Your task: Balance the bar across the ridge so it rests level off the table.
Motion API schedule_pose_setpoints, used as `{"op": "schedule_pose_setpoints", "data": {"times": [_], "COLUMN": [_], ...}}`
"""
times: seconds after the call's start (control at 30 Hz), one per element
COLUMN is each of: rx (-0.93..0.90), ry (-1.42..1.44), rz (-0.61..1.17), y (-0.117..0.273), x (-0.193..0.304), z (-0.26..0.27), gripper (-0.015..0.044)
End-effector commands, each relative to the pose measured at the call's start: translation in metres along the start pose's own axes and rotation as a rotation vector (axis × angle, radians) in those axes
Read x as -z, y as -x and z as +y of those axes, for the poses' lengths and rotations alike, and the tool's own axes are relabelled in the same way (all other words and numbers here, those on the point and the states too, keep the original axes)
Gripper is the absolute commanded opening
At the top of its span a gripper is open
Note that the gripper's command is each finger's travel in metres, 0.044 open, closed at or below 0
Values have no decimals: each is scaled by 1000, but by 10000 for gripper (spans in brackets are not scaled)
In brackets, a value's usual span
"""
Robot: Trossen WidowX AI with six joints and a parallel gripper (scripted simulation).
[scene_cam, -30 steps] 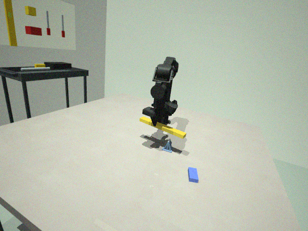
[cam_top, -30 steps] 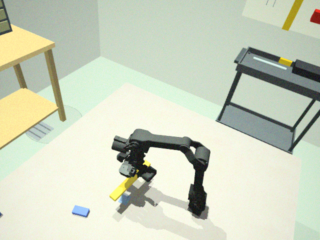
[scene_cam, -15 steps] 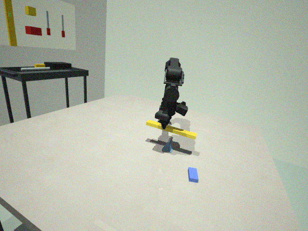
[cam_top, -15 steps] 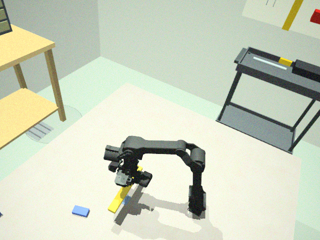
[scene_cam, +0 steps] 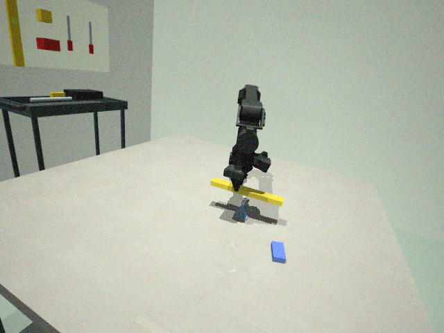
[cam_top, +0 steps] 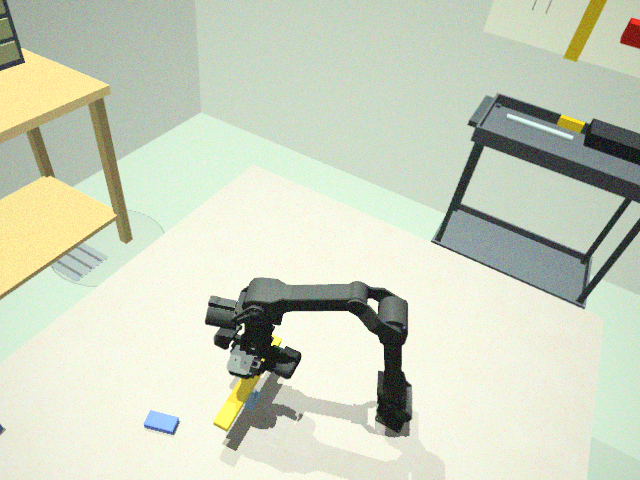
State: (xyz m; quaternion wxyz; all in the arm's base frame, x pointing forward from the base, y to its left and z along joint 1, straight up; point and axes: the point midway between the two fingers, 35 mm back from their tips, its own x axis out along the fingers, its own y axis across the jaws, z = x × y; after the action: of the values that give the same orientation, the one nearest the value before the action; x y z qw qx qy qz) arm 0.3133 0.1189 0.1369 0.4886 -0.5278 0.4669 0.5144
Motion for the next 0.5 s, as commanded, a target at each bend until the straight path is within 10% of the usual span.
{"op": "schedule_pose_setpoints", "data": {"times": [0.0,0.47], "rx": [-4,-4], "ry": [5,5], "rz": [-2,-2], "y": [-8,-26], "x": [0,1], "z": [0,0], "gripper": [0,0]}}
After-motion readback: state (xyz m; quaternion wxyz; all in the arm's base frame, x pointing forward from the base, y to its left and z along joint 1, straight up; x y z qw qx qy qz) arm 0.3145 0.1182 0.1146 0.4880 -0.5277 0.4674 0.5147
